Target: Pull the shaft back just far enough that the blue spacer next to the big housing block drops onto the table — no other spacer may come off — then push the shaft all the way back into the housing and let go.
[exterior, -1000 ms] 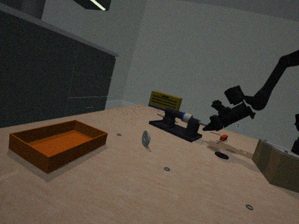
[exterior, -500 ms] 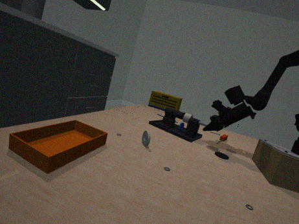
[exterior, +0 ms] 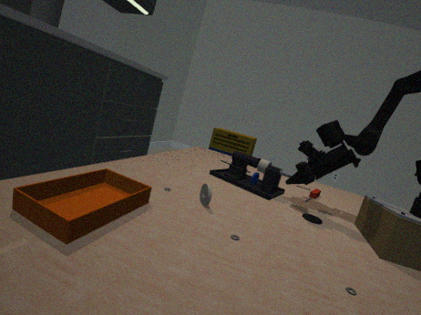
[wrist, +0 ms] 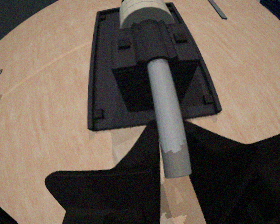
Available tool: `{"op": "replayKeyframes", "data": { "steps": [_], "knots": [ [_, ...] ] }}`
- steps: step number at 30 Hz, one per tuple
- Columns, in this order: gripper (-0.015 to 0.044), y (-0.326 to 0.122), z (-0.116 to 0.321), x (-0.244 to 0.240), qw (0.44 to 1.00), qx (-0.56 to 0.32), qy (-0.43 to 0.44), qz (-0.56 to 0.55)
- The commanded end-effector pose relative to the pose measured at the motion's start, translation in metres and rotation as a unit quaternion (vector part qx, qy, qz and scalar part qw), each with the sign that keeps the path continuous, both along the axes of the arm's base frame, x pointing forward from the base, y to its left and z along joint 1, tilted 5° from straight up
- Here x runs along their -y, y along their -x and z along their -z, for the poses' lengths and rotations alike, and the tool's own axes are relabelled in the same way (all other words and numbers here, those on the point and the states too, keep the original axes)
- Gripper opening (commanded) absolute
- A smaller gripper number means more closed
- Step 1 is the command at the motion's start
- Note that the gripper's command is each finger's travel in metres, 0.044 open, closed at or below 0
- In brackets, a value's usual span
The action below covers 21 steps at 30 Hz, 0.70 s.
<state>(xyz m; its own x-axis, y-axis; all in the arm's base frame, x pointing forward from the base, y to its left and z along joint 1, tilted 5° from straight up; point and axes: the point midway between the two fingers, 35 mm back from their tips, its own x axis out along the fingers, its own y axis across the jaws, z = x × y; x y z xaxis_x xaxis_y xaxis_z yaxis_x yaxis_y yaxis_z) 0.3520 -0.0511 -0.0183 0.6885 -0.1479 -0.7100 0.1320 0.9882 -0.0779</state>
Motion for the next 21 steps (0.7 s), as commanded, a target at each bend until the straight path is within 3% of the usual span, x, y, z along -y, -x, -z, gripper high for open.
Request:
{"op": "replayKeyframes", "data": {
  "steps": [1, 21],
  "knots": [
    [0.0, -0.0001, 0.0, 0.0, 1.0, 0.0, 0.0, 0.0],
    [0.0, -0.0037, -0.0004, 0.0004, 1.0, 0.0, 0.001, -0.002]
  ]
}}
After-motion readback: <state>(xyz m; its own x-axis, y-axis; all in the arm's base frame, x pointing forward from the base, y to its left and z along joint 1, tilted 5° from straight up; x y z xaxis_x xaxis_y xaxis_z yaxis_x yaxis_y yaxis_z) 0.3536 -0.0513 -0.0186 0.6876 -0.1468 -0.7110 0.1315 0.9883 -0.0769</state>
